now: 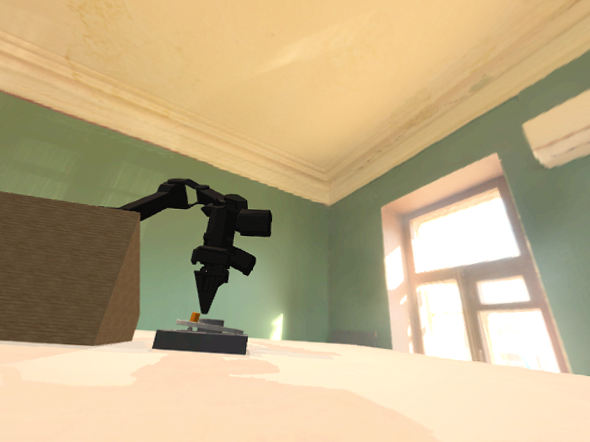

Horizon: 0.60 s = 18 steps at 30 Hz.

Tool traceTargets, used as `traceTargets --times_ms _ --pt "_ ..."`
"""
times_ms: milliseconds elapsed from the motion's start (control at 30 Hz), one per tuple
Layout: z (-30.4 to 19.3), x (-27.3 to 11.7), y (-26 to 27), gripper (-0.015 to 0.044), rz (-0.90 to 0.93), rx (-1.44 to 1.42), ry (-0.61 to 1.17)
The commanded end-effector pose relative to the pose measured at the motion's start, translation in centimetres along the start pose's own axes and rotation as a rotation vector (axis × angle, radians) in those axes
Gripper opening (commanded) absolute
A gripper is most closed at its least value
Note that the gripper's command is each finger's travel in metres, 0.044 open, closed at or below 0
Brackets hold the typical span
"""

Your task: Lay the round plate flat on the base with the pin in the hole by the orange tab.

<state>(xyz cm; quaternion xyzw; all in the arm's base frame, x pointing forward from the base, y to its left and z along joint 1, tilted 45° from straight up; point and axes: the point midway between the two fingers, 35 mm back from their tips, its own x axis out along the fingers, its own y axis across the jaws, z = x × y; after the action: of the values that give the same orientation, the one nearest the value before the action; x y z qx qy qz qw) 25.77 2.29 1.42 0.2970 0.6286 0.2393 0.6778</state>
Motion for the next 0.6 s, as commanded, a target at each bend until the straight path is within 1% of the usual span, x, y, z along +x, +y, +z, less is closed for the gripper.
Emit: traceTargets --times_ms 0,567 --pt "-0.2 0.8 0.0 0.0 0.007 0.013 0.004" --pt "-2.2 0.8 -1.3 0.0 0.006 0.014 0.005"
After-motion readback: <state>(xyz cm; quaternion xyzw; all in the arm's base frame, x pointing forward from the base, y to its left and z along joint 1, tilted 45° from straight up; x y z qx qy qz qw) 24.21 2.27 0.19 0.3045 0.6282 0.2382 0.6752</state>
